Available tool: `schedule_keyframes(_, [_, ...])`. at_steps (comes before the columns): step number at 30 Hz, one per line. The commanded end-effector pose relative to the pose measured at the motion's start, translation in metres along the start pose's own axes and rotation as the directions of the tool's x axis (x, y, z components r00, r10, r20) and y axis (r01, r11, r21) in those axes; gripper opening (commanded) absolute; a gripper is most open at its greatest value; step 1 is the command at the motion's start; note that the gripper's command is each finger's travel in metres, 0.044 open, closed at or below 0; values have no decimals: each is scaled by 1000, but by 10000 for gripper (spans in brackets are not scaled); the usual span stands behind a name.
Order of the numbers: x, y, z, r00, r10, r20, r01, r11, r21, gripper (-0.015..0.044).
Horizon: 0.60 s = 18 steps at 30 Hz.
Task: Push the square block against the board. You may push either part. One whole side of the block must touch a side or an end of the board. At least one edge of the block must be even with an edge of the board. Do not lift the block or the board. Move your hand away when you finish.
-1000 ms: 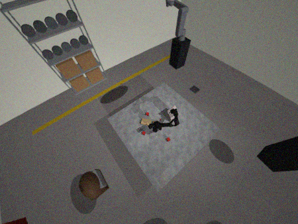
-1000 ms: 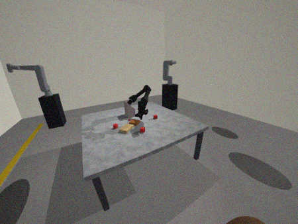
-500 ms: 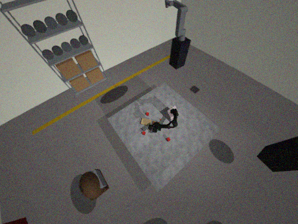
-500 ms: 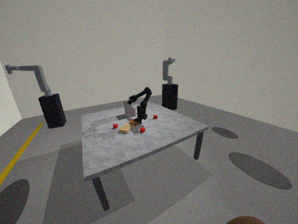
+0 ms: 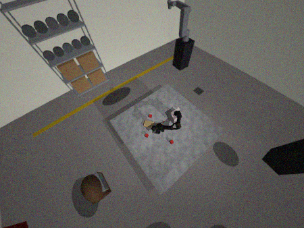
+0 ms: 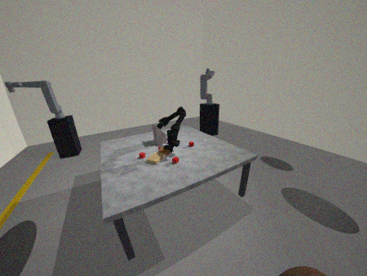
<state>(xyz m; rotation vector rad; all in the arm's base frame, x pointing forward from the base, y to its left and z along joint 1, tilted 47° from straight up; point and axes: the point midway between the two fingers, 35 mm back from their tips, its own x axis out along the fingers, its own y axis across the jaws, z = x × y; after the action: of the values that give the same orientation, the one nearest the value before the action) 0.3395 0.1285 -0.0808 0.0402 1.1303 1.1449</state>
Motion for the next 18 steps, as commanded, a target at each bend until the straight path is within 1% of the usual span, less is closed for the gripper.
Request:
schedule_keyframes(1, [0,0,-8,1000,1,0,-1,1000,3,0])
schedule_keyframes(7, [0,0,-18,1000,1,-1,-1,1000,3,0])
schedule_keyframes(18, [0,-1,-4,1000,1,0,-1,1000,3,0])
